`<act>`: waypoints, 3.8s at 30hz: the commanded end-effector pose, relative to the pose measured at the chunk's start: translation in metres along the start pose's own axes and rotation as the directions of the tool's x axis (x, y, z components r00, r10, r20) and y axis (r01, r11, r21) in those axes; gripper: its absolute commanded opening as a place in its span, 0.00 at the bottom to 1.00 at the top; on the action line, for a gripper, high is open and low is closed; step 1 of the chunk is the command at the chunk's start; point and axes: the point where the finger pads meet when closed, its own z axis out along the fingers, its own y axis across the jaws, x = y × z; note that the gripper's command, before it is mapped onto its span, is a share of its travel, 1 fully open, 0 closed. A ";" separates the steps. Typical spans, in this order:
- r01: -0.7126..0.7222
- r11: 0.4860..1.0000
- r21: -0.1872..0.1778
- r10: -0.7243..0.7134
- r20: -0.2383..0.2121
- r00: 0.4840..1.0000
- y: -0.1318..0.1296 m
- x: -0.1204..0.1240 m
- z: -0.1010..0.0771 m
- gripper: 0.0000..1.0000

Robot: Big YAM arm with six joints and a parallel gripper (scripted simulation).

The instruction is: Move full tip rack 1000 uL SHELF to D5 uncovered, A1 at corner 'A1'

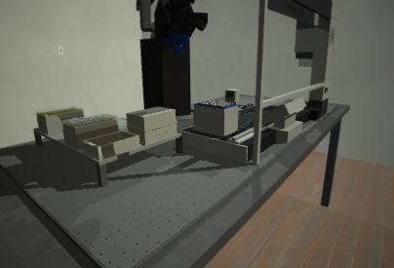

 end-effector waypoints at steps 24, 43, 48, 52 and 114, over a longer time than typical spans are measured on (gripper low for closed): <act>0.475 0.879 0.027 -0.475 -0.004 0.880 0.045 -0.091 -0.003 0.00; 0.572 0.820 0.002 -0.572 0.010 0.820 0.092 -0.155 0.001 0.00; 0.573 0.819 0.001 -0.573 0.011 0.819 0.105 -0.176 0.000 0.00; 0.574 0.819 0.000 -0.574 0.011 0.819 0.116 -0.193 0.000 0.00; 0.586 0.810 0.006 -0.586 0.012 0.810 0.251 -0.431 -0.005 0.00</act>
